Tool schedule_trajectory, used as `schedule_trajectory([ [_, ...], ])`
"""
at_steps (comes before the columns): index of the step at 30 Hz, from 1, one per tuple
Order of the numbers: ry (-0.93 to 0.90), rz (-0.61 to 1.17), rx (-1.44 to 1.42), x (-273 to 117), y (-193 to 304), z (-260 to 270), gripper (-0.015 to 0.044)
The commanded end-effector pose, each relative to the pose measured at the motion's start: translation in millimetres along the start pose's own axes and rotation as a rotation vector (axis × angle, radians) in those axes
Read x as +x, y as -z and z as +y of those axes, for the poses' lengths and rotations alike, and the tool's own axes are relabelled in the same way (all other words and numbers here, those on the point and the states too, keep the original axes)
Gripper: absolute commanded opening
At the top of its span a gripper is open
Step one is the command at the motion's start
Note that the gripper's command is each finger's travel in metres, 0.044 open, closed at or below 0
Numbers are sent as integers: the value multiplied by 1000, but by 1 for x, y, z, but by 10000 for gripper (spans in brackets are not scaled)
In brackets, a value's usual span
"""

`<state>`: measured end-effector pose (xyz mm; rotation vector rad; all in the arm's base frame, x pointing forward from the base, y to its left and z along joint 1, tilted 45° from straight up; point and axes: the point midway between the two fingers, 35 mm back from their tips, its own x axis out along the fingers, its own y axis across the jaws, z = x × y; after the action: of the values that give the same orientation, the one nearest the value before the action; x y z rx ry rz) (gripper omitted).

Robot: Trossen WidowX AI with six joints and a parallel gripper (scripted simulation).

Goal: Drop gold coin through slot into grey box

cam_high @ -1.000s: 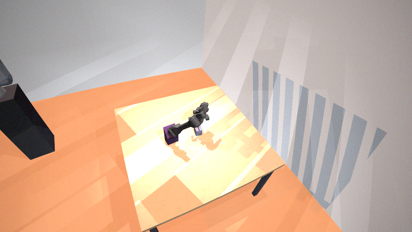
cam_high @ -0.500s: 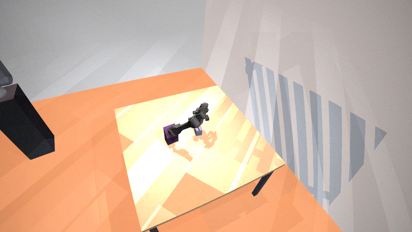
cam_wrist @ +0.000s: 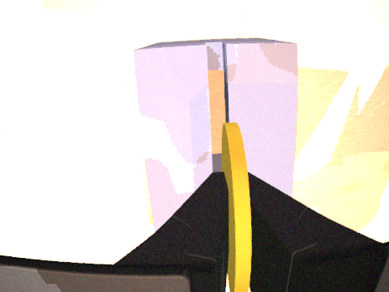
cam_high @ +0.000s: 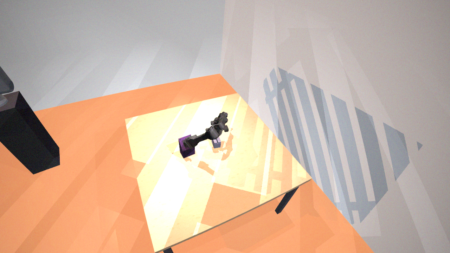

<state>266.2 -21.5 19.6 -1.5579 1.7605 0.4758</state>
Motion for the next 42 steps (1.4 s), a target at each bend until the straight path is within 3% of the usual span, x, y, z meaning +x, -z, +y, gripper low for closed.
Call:
schedule_trajectory([
  [1, -1, 3, -5, 3, 0, 1, 0],
  [34, -1, 3, -7, 17, 1, 2, 0],
  [40, 0, -2, -1, 15, 0, 0, 157],
  [42, 0, -2, -1, 15, 0, 0, 161],
])
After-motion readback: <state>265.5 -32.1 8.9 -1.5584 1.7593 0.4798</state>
